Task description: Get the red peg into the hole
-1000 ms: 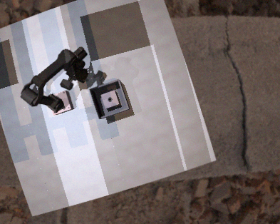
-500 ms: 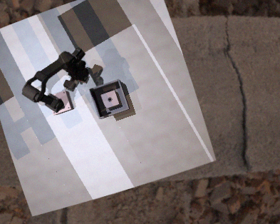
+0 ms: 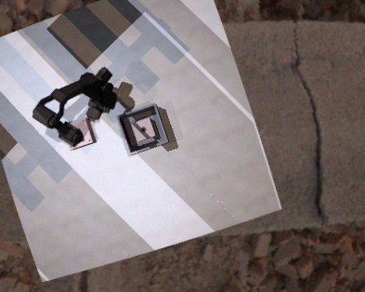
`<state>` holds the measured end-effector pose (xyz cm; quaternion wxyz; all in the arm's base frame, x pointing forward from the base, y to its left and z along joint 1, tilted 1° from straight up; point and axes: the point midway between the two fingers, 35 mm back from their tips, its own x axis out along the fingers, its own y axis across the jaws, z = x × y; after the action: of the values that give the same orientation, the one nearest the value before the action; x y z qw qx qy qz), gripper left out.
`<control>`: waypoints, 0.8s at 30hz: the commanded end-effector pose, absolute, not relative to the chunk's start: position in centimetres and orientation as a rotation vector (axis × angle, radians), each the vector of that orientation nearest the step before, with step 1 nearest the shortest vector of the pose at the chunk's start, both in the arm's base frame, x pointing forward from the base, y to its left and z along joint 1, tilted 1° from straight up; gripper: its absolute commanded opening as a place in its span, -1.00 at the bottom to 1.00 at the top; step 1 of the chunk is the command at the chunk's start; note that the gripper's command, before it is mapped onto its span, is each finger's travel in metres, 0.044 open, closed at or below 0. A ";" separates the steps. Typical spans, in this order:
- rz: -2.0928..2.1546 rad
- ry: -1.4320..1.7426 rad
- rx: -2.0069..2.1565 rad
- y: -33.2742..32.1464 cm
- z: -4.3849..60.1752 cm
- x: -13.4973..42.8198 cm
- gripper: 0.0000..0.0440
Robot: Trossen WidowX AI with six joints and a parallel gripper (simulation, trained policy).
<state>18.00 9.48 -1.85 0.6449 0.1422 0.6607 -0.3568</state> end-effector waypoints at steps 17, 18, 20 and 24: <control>-0.859 1.470 0.243 7.7 0.6 19.1 -1.00; -0.860 1.461 0.242 7.6 1.0 19.3 -1.00; -0.861 1.444 0.241 7.3 2.0 19.7 -1.00; -0.863 1.408 0.245 6.8 4.0 20.6 -1.00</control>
<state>19.58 7.07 2.17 0.6580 0.1032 0.6392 -0.3845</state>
